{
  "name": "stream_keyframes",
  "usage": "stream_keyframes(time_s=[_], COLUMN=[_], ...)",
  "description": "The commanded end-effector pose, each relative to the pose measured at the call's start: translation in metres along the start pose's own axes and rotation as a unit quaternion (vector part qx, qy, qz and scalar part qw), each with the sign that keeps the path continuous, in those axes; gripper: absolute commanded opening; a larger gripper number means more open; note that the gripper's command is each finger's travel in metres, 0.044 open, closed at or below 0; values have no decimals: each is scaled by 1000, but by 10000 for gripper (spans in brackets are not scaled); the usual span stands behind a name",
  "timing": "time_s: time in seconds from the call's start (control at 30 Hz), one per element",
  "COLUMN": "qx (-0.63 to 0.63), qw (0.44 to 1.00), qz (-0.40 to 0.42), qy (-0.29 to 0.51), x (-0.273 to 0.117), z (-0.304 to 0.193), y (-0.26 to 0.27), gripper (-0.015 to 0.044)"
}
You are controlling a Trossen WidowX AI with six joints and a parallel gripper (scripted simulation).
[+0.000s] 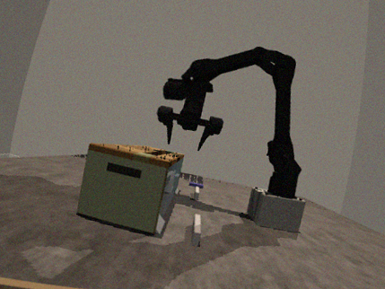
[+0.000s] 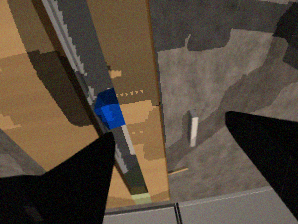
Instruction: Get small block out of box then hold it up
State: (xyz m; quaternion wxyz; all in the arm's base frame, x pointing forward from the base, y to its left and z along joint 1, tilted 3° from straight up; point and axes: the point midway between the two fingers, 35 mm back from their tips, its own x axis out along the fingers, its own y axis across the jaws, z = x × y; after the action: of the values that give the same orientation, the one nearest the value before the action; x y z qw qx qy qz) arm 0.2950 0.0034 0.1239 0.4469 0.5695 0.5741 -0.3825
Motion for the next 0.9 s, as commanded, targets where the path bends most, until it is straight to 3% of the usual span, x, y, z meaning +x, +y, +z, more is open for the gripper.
stream_keyframes(time_s=[0.0, 0.87], qx=[4, 4], qw=[1000, 1000], qz=[-2, -2], qy=[-2, -2], x=[6, 44], z=[4, 23], y=[0, 3], gripper=[400, 400])
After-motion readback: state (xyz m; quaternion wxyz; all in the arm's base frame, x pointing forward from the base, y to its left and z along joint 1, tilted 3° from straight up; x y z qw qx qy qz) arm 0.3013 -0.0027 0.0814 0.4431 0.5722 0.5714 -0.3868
